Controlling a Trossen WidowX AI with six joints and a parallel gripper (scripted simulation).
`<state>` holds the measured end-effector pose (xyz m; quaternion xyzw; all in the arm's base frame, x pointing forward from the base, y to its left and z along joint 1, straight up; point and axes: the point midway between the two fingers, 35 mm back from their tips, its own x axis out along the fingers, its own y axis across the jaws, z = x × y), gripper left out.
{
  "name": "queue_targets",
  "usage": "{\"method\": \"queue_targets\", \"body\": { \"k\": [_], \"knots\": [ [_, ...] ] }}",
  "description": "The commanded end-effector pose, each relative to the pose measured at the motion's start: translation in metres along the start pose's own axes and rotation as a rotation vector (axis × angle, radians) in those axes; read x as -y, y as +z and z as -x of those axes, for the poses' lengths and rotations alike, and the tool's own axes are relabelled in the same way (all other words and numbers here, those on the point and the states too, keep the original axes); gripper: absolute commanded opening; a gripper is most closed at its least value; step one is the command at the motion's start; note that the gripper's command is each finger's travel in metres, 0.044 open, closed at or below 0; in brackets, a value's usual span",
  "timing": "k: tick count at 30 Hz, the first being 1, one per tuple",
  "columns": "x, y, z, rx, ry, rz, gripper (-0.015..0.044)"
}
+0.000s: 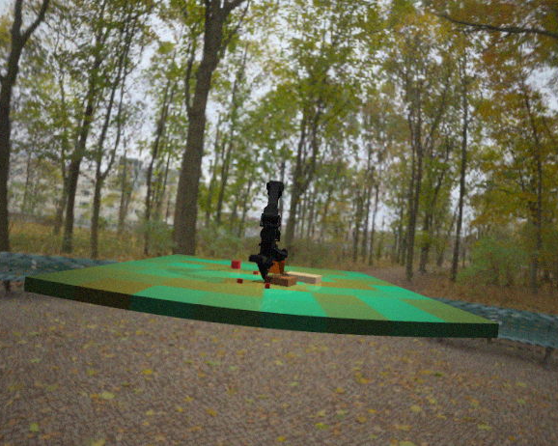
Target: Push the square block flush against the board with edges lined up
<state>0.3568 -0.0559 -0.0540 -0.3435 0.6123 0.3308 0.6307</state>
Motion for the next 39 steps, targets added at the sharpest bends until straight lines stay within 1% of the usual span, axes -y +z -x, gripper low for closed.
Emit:
{"method": "queue_targets", "body": {
  "k": [1,17,19,21,22,27,39],
  "knots": [
    [-0.001,-0.006,-0.001,0.001,0.003,0.006,0.0000],
    [-0.001,-0.032,-0.001,-0.001,0.003,0.006,0.0000],
    [0.002,-0.028,0.012,-0.002,0.001,0.001,0.0000],
    [0.002,-0.028,0.042,-0.001,0.002,0.005,0.0000],
    [0.001,-0.028,0.051,-0.001,0.002,0.006,0.0000],
    [0.006,-0.027,0.053,0.005,-0.018,-0.004,0.0000],
    [0.029,-0.002,0.056,0.009,-0.013,-0.396,0.0000]
  ]
}}
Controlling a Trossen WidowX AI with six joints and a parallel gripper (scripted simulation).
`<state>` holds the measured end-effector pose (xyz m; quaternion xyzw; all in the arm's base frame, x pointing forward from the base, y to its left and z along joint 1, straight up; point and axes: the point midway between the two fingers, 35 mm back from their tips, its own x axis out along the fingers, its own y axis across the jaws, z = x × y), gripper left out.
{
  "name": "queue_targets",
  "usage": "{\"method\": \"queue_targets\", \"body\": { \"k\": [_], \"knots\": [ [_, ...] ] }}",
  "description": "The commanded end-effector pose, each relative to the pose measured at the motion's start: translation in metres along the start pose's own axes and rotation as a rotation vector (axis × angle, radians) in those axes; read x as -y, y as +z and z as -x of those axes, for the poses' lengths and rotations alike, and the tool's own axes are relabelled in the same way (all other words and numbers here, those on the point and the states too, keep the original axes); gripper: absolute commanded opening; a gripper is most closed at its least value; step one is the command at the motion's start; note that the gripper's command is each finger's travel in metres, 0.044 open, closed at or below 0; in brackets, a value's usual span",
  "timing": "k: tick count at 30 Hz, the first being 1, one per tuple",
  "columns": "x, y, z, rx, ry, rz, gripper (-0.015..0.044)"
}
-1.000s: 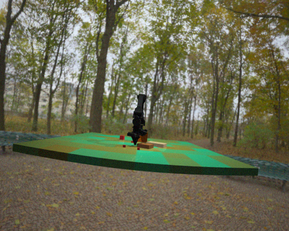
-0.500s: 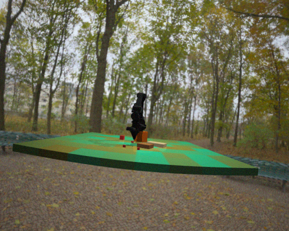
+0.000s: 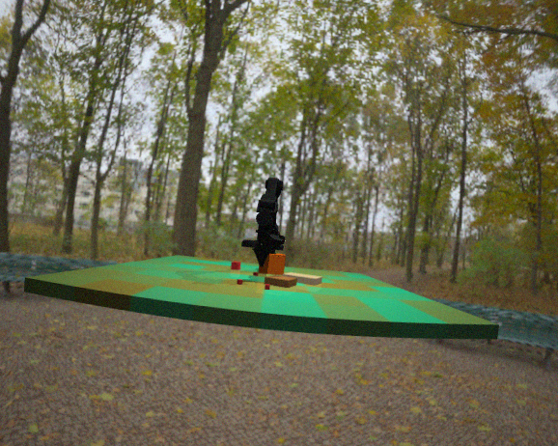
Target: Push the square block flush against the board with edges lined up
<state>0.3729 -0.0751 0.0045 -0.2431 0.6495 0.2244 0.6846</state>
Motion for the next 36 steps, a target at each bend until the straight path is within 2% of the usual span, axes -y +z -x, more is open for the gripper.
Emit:
{"method": "queue_targets", "body": {
  "k": [1,36],
  "knots": [
    [0.002,0.008,-0.002,-0.006,0.007,-0.110,0.0000],
    [0.021,0.093,-0.003,-0.017,0.011,-1.245,0.0000]
  ]
}}
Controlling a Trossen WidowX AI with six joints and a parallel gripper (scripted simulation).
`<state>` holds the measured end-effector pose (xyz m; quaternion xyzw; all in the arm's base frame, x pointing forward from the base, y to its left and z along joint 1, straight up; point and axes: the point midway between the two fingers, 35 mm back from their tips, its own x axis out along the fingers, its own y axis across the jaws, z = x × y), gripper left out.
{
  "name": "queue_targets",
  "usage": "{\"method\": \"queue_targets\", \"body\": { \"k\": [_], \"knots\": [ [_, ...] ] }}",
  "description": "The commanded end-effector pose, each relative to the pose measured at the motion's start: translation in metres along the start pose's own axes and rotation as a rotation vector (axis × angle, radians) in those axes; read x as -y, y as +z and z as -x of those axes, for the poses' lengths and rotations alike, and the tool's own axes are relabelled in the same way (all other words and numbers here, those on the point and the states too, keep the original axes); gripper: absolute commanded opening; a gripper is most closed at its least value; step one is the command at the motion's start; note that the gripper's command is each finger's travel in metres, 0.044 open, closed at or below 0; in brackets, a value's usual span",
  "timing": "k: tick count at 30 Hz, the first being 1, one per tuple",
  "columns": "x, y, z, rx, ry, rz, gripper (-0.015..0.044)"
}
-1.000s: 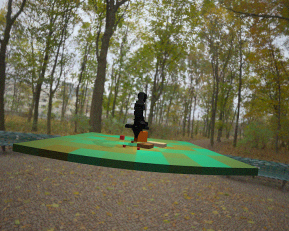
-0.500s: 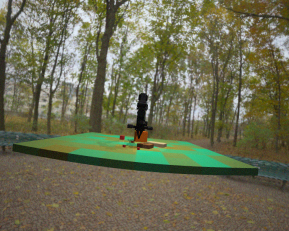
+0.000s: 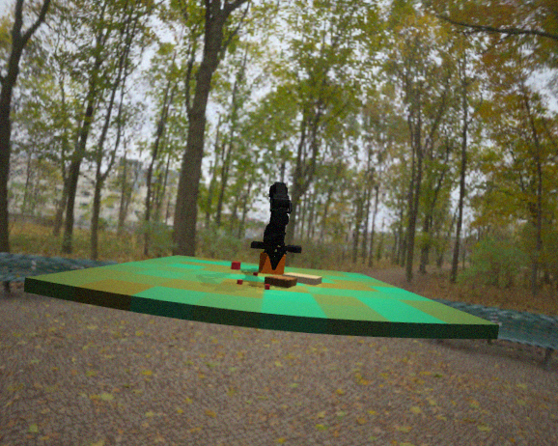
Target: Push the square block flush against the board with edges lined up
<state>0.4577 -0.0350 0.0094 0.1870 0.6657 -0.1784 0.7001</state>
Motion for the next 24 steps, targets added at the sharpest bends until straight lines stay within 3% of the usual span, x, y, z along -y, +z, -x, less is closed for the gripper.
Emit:
{"method": "queue_targets", "body": {
  "k": [1,4,10,24],
  "knots": [
    [-0.002,0.000,-0.003,-0.011,-0.004,-0.047,0.0000],
    [-0.002,0.000,-0.005,-0.010,-0.004,-0.048,0.0000],
    [-0.002,-0.001,-0.058,-0.011,-0.004,-0.047,0.0000],
    [-0.003,-0.008,-0.058,-0.011,-0.004,-0.047,0.0000]
  ]
}}
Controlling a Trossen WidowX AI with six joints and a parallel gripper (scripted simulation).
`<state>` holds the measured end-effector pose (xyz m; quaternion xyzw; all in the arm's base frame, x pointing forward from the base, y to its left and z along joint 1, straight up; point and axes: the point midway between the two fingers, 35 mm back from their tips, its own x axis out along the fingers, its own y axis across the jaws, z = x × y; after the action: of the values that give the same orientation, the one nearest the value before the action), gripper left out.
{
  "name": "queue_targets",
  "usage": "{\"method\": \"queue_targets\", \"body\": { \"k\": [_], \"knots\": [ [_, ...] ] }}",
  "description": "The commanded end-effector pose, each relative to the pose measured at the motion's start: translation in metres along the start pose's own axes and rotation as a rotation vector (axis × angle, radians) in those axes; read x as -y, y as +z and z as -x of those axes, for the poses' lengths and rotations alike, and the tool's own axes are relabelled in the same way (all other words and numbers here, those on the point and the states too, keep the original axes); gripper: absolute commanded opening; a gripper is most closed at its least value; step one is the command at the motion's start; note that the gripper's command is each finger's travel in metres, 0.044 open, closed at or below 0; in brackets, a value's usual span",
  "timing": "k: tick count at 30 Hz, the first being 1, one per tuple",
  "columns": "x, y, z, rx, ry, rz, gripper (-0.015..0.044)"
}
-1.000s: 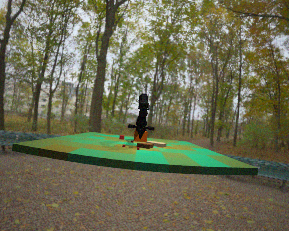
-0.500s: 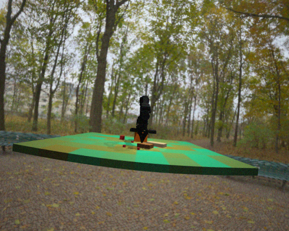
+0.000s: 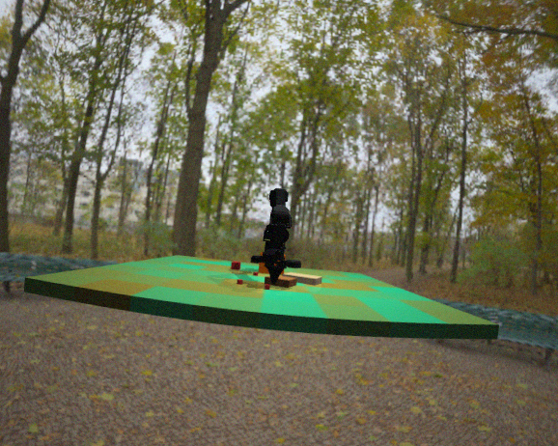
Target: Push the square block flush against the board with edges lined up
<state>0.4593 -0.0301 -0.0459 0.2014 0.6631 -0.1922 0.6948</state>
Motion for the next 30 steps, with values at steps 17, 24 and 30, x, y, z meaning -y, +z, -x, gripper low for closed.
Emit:
{"method": "queue_targets", "body": {
  "k": [17,24,30],
  "knots": [
    [-0.001,-0.018,-0.003,-0.009,-0.003,-0.006,0.0000],
    [-0.001,-0.024,-0.003,-0.009,-0.003,-0.006,0.0000],
    [-0.002,-0.029,-0.003,-0.010,-0.003,-0.006,0.0000]
  ]
}}
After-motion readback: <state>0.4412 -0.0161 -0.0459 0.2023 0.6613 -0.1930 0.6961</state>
